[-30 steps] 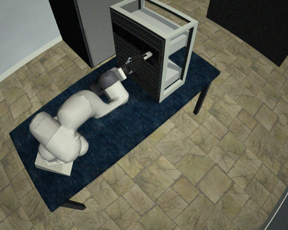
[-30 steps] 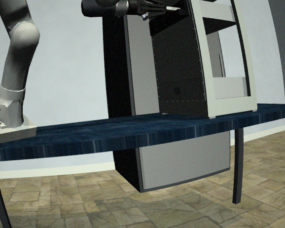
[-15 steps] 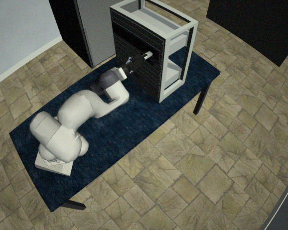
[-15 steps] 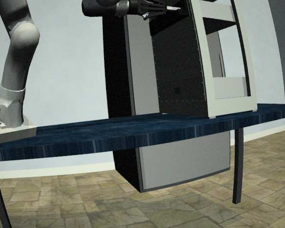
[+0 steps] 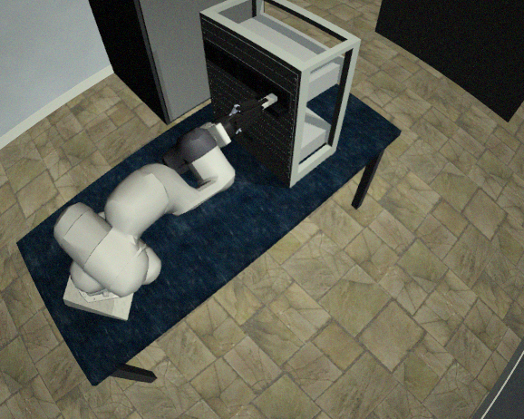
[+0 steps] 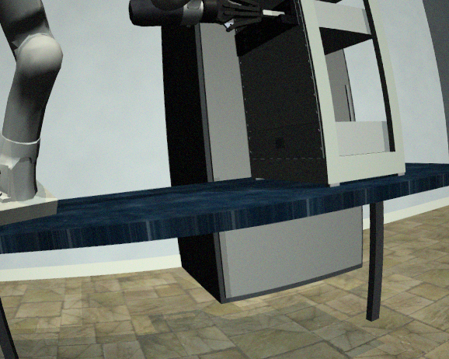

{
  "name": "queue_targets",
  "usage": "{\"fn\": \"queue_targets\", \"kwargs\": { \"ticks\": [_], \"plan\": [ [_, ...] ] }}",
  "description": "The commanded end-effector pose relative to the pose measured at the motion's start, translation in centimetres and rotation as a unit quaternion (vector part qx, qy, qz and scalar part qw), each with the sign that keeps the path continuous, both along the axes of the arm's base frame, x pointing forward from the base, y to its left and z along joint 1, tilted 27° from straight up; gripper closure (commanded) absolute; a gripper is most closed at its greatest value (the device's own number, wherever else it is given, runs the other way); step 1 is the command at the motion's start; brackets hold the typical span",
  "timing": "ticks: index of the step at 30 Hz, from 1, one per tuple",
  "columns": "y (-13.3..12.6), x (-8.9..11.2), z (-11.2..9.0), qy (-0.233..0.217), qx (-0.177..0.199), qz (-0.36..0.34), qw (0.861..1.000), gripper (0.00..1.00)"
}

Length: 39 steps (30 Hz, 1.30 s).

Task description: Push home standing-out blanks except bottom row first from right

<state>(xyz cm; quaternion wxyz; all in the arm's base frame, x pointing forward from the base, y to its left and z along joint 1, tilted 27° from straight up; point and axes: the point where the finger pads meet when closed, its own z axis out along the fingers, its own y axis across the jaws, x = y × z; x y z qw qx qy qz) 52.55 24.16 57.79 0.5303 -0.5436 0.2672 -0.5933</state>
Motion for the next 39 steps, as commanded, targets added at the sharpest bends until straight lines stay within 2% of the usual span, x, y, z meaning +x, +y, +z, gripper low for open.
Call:
{"fn": "queue_targets", "kwargs": {
  "ticks": [1,28,32,39],
  "plan": [
    [-0.4,0.2,1.6,-0.015,0.007,-0.004,1.000,1.00],
    [-0.4,0.1,1.6,-0.015,0.007,-0.004,1.000,1.00],
    [-0.7,-0.9,1.3,-0.015,0.007,-0.004,1.000,1.00],
    [-1.7,-4.6,0.1,-0.015,0.007,-0.004,1.000,1.00]
  ]
}}
